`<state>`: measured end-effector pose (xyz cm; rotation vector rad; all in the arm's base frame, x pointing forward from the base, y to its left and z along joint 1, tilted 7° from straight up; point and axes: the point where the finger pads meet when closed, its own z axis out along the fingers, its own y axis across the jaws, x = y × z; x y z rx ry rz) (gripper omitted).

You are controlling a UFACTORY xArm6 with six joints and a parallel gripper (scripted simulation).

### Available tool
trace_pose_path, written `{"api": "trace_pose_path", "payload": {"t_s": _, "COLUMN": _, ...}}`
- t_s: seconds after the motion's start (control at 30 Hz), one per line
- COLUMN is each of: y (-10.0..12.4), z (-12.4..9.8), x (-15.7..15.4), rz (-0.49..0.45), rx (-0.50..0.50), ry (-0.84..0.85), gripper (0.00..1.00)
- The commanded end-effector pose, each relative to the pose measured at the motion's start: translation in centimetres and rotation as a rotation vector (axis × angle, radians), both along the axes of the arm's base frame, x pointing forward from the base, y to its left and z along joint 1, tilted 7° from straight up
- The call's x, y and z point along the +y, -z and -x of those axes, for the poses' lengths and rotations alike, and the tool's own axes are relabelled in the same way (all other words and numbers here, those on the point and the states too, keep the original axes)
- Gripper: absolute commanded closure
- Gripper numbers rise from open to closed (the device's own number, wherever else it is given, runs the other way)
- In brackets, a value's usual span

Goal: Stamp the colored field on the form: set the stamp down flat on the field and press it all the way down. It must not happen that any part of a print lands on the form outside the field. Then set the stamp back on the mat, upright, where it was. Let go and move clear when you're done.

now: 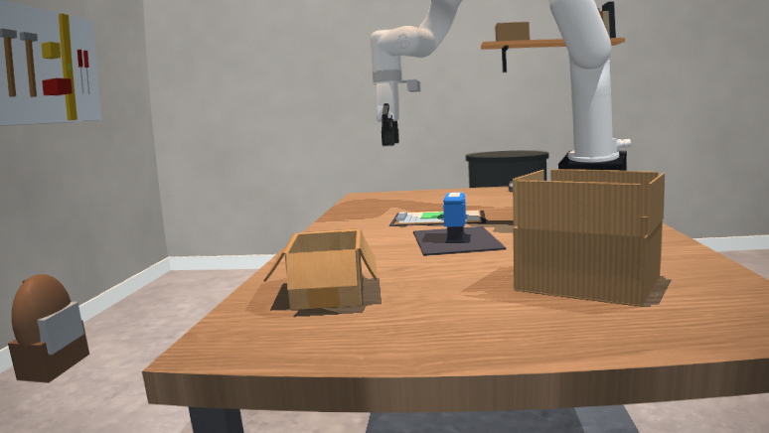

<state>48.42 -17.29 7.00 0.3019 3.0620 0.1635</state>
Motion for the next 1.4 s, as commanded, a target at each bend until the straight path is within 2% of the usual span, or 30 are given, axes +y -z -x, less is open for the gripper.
{"api": "trace_pose_path", "payload": {"t_s": 0.0, "y": 6.8, "z": -1.0, "x": 0.7, "rz": -0.016, "rx": 0.000, "ry": -0.008, "gripper": 0.00}}
{"api": "trace_pose_path", "payload": {"t_s": 0.07, "y": 8.1, "z": -0.7, "x": 0.8, "rz": -0.010, "rx": 0.002, "ry": -0.006, "gripper": 0.00}}
{"api": "trace_pose_path", "payload": {"t_s": 0.23, "y": 14.1, "z": -0.9, "x": 1.5, "rz": -0.008, "rx": 0.004, "ry": -0.005, "gripper": 0.00}}
{"api": "trace_pose_path", "payload": {"t_s": 1.37, "y": 14.2, "z": -0.9, "x": 1.5, "rz": -0.008, "rx": 0.004, "ry": -0.005, "gripper": 0.00}}
